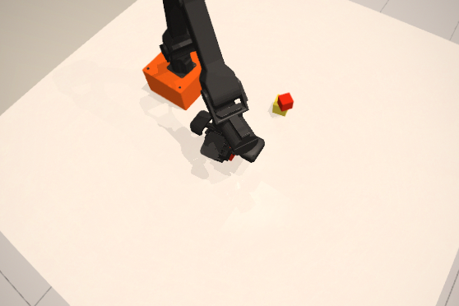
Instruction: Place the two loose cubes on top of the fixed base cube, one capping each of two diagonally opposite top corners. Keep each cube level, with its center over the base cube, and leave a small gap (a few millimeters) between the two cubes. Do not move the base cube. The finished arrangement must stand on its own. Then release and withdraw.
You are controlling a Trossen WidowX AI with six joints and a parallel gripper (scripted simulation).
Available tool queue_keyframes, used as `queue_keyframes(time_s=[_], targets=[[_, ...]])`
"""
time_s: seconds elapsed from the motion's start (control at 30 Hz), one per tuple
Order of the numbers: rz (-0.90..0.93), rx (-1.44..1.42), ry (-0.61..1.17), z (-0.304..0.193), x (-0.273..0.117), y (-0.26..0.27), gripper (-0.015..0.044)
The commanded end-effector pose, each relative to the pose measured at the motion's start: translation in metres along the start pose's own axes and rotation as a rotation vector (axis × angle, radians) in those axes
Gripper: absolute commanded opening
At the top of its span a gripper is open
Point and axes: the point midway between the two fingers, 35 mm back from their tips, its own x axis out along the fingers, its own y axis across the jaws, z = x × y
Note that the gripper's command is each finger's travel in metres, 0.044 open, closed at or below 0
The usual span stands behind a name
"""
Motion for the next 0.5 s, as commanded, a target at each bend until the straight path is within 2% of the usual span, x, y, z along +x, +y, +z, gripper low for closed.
queue_keyframes(time_s=[0.0,0.47], targets=[[0.001,0.004,0.003,-0.001,0.001,0.0,0.0105],[0.002,0.004,0.003,0.002,-0.036,0.005,0.0105]])
